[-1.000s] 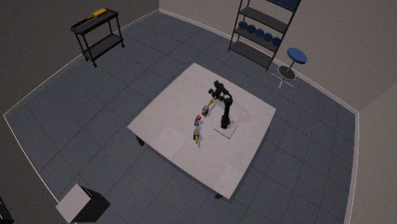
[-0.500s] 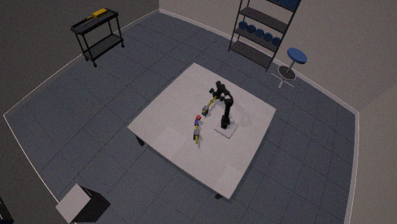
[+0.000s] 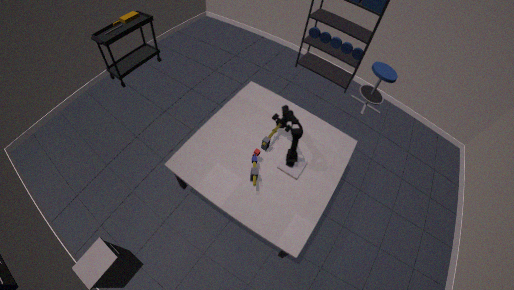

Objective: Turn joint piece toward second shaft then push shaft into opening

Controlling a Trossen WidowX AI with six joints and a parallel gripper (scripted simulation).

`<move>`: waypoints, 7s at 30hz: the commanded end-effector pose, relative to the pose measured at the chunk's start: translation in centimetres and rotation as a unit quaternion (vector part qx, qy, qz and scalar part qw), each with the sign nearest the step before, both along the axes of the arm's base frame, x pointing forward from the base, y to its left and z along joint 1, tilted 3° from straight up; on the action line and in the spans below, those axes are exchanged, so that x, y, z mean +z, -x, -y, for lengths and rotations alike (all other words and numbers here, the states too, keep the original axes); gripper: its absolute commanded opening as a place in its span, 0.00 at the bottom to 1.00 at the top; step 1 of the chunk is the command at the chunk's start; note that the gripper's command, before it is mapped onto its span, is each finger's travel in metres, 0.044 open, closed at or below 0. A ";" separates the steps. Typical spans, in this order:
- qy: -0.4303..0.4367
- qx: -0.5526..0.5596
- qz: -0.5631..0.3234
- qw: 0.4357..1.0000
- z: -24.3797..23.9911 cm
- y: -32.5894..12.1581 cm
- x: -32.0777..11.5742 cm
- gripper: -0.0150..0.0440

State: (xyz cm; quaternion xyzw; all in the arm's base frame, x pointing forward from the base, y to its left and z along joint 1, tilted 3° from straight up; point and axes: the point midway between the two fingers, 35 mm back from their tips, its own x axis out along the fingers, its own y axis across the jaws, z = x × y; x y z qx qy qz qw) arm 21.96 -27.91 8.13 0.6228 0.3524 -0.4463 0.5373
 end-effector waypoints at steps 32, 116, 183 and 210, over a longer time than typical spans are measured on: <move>0.024 -0.002 0.134 0.991 1.5 0.3 -0.1 0.37; 0.037 -0.006 0.198 0.979 2.4 0.5 -0.1 0.37; 0.037 -0.005 0.198 0.979 2.4 0.5 -0.1 0.37; 0.015 -0.013 0.136 0.990 2.4 0.1 -0.6 0.25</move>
